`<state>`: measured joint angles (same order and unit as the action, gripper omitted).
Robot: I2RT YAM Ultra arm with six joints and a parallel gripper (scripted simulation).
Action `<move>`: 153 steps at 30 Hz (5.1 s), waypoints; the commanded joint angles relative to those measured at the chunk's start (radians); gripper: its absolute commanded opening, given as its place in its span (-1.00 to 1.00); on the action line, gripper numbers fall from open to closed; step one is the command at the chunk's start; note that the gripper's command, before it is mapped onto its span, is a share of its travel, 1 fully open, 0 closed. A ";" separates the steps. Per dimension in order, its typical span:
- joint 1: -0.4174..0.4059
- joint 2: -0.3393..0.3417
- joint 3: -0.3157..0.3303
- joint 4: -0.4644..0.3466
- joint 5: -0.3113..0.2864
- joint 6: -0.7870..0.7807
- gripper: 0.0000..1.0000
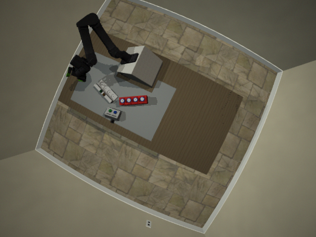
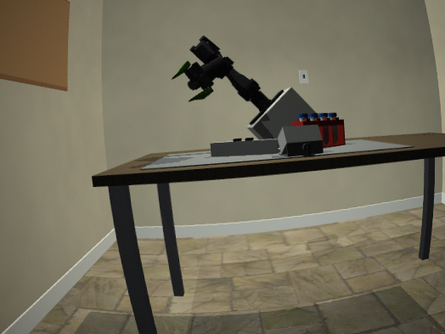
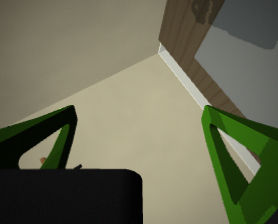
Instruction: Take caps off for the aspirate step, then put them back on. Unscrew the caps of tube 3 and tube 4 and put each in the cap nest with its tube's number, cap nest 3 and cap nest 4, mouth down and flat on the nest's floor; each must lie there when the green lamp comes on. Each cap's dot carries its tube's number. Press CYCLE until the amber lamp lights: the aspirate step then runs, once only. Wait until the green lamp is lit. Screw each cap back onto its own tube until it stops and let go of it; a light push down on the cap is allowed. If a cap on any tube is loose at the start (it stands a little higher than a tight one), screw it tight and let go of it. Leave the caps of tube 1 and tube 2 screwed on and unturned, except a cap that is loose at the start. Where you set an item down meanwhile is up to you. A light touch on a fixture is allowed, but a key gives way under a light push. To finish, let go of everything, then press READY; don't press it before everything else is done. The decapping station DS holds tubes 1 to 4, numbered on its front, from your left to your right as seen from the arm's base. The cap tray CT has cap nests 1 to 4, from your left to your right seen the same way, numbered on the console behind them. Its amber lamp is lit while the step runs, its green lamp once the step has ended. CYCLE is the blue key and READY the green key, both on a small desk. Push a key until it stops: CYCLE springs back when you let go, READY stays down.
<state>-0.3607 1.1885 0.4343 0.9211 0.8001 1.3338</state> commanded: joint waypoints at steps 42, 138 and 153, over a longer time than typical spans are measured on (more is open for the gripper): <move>0.002 -0.003 0.003 0.003 -0.001 0.000 -0.02; 0.443 0.567 0.444 -1.287 -0.097 -1.000 -0.02; 0.516 0.664 0.524 -1.524 -0.118 -1.181 -0.02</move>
<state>0.1394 1.8561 0.9508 -0.5537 0.6823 0.1902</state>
